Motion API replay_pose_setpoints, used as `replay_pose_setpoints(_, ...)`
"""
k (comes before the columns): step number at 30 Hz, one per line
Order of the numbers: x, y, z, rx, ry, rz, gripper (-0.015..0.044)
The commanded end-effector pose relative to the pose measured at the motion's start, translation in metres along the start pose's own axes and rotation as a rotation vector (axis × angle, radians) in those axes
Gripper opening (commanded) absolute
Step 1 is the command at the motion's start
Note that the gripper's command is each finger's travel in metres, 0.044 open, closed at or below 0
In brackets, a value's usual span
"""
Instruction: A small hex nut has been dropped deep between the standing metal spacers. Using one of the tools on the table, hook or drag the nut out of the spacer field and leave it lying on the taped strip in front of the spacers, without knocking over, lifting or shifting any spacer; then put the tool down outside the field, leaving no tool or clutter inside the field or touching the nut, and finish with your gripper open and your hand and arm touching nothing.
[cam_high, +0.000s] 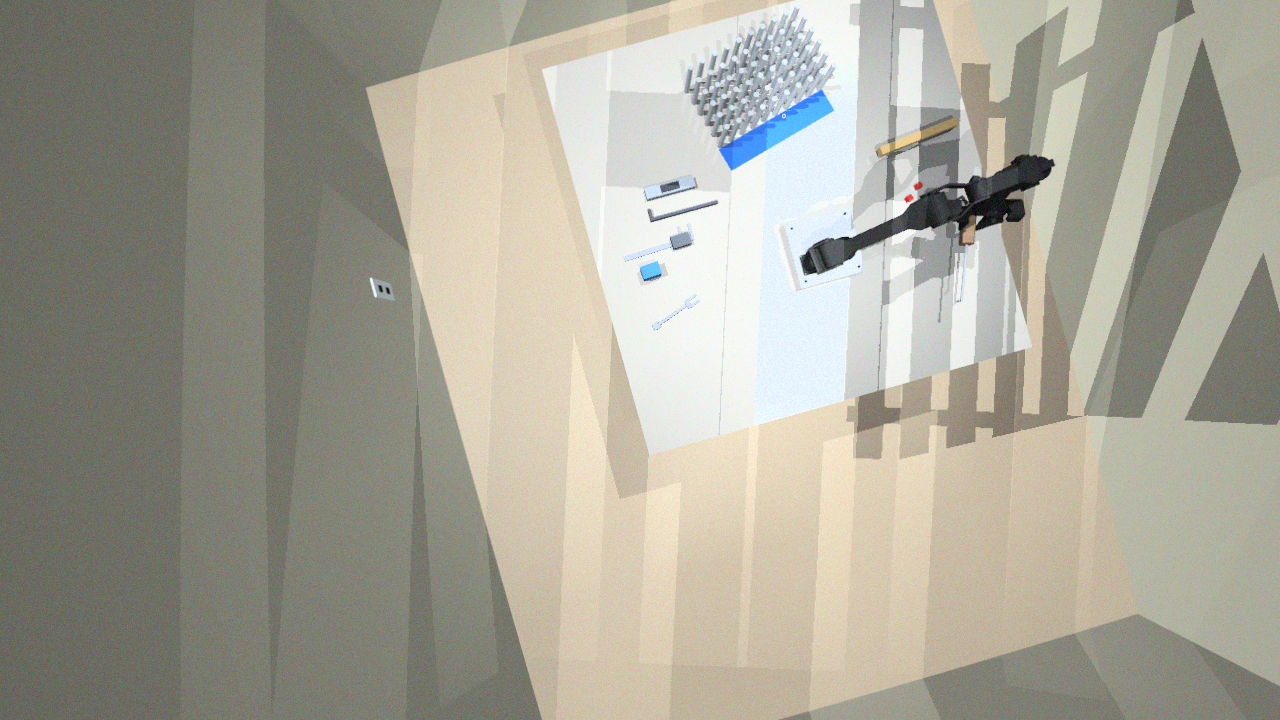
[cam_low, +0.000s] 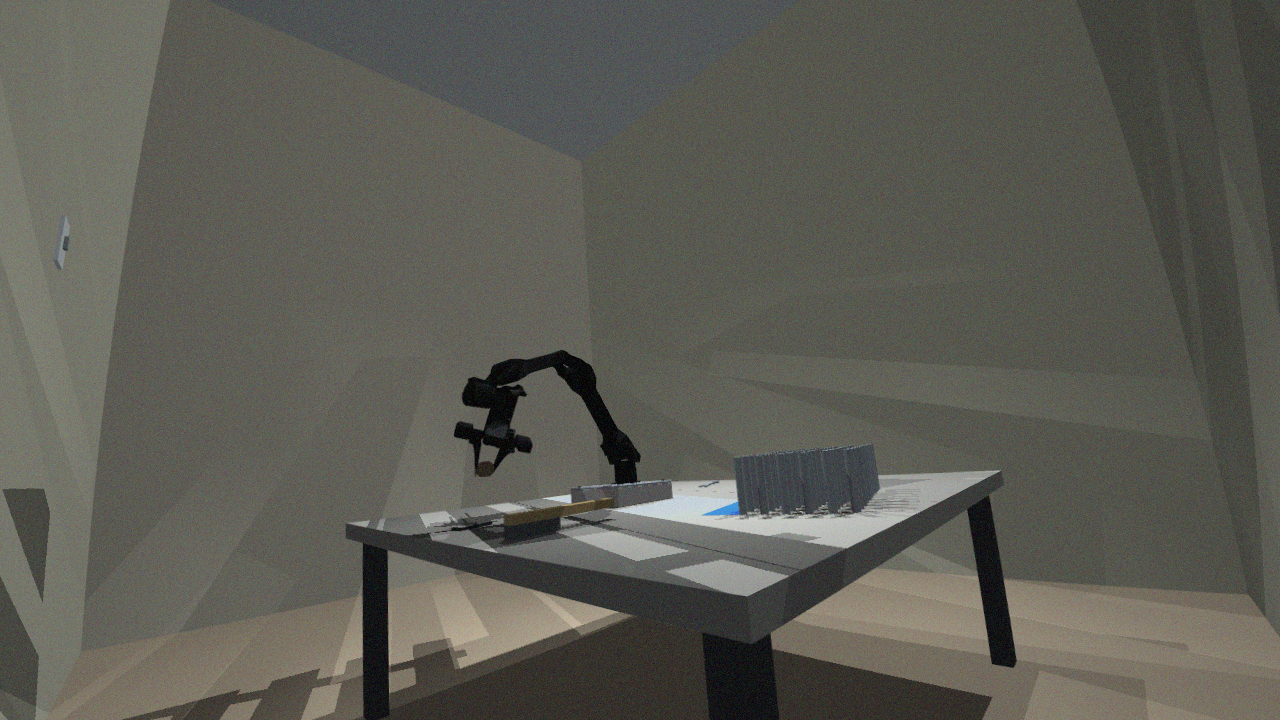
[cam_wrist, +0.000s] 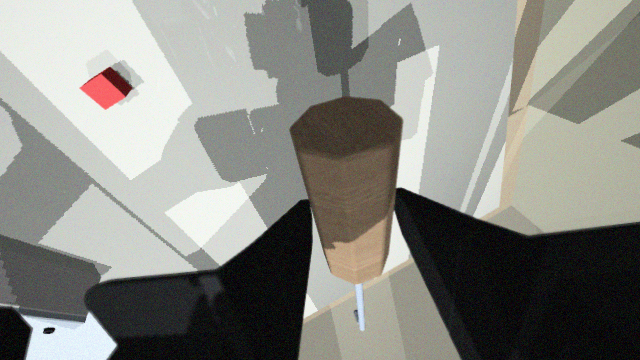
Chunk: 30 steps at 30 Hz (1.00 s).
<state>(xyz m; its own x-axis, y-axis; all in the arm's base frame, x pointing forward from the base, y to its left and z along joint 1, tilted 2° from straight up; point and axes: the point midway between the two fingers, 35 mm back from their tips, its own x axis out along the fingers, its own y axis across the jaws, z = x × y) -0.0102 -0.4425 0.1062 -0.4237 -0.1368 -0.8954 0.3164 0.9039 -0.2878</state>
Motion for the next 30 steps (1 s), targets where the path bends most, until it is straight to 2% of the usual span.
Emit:
replay_pose_setpoints(1,0.003,0.0,0.0,-0.003,0.007,-0.004,0.0)
replay_pose_setpoints(30,0.025,0.006,0.008,-0.003,0.007,-0.004,0.0)
